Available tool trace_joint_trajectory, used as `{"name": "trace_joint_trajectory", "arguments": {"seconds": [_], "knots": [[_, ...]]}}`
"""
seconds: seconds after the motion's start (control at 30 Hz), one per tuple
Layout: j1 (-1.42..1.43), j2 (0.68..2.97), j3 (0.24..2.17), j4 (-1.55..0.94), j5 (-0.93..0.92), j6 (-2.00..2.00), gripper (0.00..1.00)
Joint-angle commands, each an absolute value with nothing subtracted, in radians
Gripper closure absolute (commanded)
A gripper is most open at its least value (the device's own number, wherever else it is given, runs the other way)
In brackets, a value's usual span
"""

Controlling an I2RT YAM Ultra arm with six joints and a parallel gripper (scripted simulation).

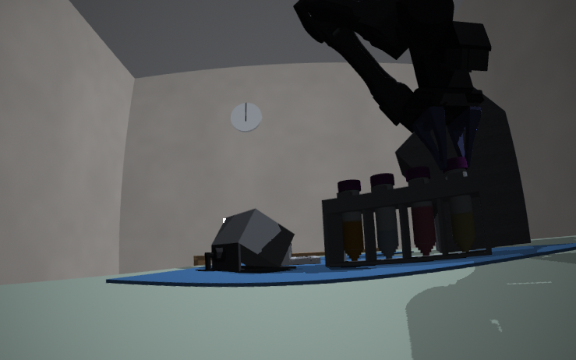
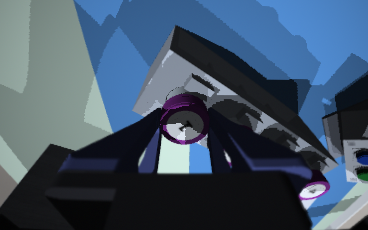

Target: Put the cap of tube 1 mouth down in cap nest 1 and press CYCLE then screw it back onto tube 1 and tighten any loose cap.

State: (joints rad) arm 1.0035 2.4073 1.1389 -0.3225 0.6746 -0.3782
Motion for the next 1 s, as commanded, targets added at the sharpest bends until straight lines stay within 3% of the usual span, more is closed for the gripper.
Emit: {"name": "trace_joint_trajectory", "arguments": {"seconds": [0.0, 0.17, 0.97], "knots": [[1.009, 2.403, 1.14, -0.316, 0.674, -0.375, 1.0], [1.009, 2.403, 1.14, -0.316, 0.674, -0.375, 1.0], [1.009, 2.403, 1.14, -0.315, 0.675, 0.358, 1.0]]}}
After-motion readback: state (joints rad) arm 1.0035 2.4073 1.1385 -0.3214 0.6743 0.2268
